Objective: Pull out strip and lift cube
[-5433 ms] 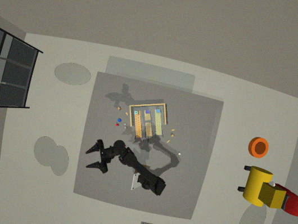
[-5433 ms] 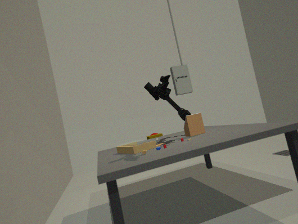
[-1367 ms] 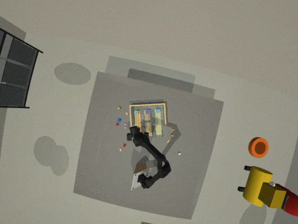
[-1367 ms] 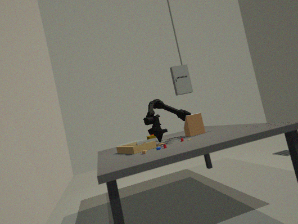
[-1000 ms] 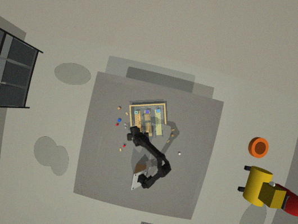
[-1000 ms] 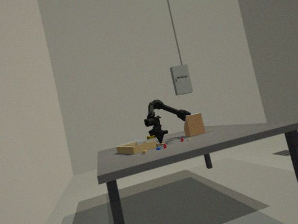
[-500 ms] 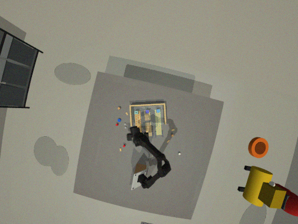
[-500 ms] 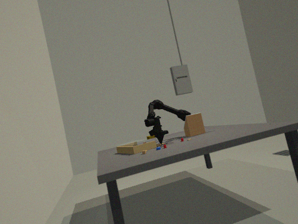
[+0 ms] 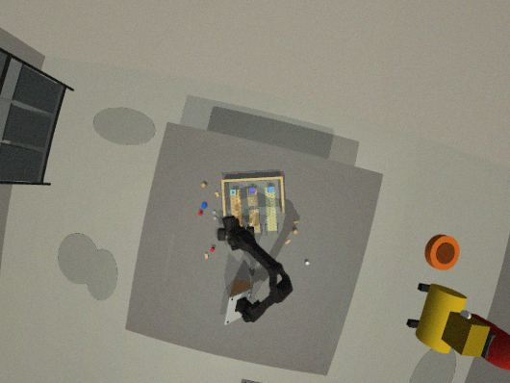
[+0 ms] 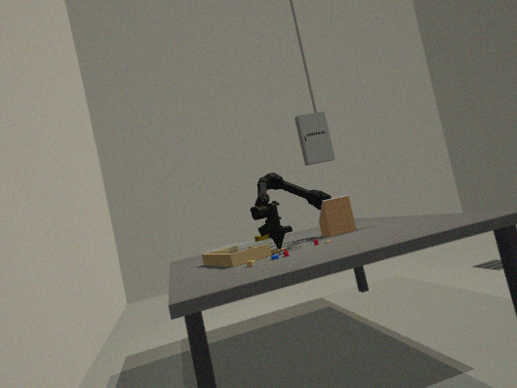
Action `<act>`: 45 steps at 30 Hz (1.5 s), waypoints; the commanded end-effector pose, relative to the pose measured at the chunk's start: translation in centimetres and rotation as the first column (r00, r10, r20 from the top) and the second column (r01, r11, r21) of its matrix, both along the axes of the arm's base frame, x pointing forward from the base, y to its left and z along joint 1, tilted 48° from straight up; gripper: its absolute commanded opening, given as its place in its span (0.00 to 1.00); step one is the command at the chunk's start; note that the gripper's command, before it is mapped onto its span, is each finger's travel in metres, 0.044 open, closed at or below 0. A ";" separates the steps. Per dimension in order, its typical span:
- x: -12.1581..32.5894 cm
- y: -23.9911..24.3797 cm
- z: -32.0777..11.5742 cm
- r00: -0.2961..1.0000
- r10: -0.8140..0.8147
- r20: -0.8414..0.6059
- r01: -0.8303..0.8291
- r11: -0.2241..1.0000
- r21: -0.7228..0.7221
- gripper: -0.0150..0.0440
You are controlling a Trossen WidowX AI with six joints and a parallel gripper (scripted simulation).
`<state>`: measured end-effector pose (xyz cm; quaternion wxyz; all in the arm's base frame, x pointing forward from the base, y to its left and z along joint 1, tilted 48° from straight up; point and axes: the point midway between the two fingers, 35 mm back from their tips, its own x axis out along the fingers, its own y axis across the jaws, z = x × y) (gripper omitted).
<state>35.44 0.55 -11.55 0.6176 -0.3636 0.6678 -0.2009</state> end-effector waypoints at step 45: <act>0.0 -0.5 -0.4 1.000 0.001 -0.004 -0.001 1.000 -0.005 0.25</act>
